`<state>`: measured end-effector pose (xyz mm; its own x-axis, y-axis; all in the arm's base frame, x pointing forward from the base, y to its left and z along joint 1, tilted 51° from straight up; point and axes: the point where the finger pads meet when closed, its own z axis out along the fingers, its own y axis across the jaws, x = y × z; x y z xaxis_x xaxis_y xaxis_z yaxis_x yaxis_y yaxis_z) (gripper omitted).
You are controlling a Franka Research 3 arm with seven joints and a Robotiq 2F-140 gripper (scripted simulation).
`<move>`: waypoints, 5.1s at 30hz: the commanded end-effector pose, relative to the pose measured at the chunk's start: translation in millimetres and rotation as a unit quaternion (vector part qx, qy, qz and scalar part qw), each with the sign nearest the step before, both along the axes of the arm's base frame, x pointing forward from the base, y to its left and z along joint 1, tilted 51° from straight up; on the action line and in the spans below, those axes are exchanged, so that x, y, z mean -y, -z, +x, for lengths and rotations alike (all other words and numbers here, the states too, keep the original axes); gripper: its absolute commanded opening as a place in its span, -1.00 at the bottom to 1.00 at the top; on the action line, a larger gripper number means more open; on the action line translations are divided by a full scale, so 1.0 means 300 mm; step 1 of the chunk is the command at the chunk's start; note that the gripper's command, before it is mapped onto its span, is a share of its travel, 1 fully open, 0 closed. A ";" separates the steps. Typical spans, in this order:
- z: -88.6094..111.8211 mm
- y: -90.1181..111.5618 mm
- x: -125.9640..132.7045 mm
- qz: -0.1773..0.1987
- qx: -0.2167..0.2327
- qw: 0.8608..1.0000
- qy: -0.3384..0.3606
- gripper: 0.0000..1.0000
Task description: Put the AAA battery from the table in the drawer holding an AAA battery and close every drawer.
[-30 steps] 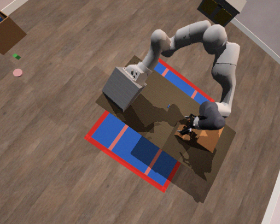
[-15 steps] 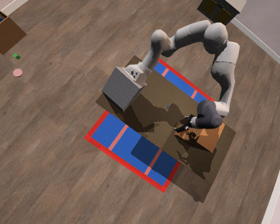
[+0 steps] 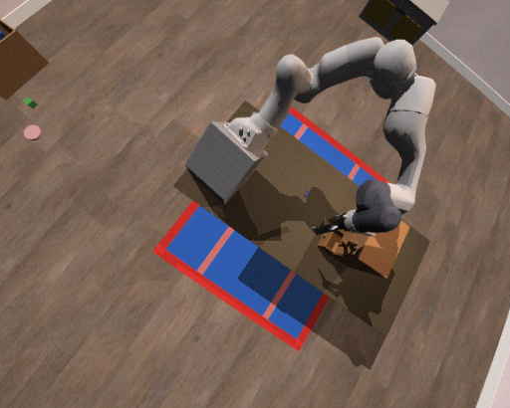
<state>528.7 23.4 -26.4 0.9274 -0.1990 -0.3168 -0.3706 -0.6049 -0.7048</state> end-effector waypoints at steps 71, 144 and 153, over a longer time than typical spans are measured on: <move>-0.297 0.025 0.050 -0.044 -0.626 0.589 0.510 1.00; -0.308 0.085 -0.045 0.156 -0.723 0.274 0.615 1.00; -0.238 0.124 -0.115 0.288 -0.693 0.263 0.607 1.00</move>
